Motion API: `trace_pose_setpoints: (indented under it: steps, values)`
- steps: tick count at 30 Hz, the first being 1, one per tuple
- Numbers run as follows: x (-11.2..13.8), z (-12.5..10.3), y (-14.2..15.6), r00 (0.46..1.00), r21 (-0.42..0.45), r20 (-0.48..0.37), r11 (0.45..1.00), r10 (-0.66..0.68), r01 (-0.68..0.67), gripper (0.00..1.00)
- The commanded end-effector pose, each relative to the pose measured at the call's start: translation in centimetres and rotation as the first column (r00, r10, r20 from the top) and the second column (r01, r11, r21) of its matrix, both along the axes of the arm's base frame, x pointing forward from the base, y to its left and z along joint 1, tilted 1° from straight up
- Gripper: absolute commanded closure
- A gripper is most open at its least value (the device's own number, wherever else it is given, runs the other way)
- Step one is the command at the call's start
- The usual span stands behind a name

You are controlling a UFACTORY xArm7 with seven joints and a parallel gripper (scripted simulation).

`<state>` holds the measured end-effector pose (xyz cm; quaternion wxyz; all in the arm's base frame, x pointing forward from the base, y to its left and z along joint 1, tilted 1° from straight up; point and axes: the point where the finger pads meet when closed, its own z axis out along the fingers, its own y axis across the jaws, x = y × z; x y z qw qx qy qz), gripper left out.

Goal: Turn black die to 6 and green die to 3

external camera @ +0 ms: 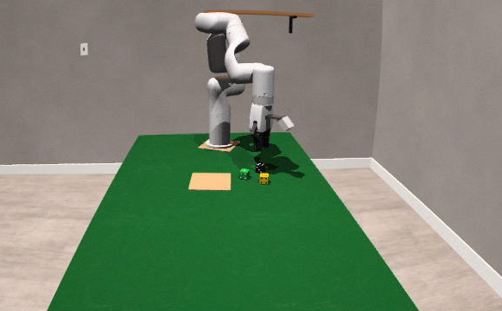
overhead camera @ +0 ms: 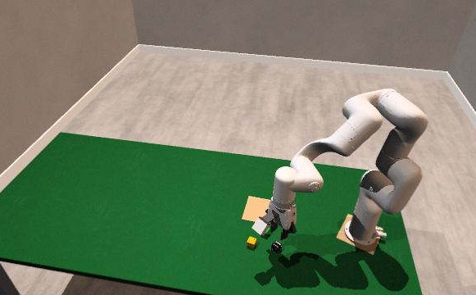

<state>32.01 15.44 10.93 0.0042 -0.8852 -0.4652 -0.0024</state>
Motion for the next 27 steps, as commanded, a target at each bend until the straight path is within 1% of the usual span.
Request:
trace_pose_setpoints:
  steps: [1, 11, 27]
  values:
    - [0.1, 0.1, 0.1, 1.000, 0.002, 0.003, 1.000, 0.000, 0.000, 0.53]
    - [0.1, -0.3, 0.1, 1.000, 0.002, 0.004, 1.000, 0.000, 0.000, 0.53]
    - [0.2, -2.2, 0.1, 1.000, 0.002, 0.004, 1.000, 0.000, 0.000, 0.53]
